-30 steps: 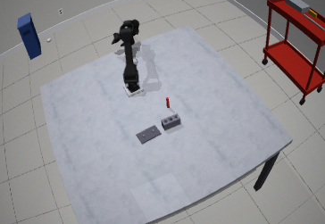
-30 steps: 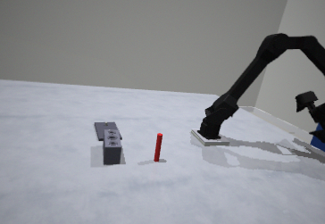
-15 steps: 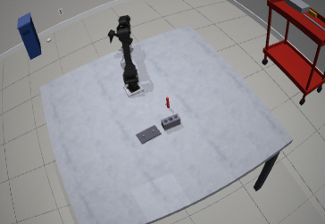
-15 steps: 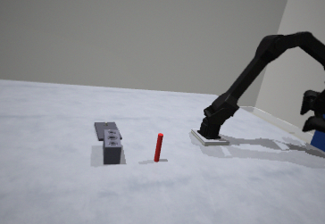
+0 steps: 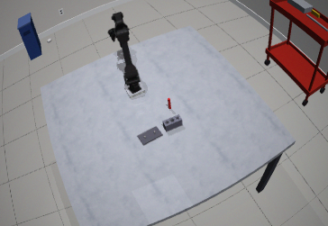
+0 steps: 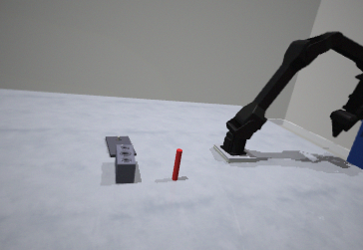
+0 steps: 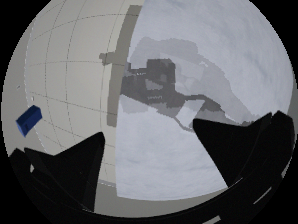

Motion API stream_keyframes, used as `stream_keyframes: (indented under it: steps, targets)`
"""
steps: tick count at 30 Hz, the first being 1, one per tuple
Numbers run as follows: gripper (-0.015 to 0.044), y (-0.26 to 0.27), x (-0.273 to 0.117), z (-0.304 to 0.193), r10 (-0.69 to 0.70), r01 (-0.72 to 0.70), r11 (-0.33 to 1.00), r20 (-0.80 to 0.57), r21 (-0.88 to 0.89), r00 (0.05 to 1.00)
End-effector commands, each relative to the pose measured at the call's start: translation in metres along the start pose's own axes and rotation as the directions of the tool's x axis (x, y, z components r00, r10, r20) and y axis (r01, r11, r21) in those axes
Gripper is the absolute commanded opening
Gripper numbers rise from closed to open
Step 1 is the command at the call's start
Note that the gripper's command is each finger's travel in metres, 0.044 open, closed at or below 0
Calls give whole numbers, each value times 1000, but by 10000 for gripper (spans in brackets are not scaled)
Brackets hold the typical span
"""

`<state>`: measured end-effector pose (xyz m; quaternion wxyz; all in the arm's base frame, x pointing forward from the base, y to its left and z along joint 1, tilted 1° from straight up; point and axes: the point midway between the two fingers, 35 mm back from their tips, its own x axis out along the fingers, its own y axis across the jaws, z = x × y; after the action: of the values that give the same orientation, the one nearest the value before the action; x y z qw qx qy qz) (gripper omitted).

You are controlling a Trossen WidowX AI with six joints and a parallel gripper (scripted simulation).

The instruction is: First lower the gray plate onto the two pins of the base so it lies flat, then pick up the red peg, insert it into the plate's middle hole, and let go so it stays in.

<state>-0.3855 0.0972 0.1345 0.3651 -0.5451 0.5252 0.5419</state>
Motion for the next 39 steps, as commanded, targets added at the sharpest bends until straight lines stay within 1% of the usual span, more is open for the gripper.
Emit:
stream_keyframes:
  steps: [1,14,16,18,24,28,34,39]
  targets:
    - [440,-1,-14,-1,-125,57,929,166,366,978]
    - [440,-1,-14,-1,-125,57,929,166,366,978]
    - [440,-7,-17,10,-123,47,919,172,392,977]
    - [440,-25,-26,38,-121,28,898,185,438,975]
    - [440,-79,-43,102,-133,37,900,192,434,972]
    - [440,-131,-58,143,-142,45,901,195,431,971]
    - [440,-215,-77,183,-155,58,902,196,427,968]
    - [440,-291,-94,200,-166,65,900,202,431,965]
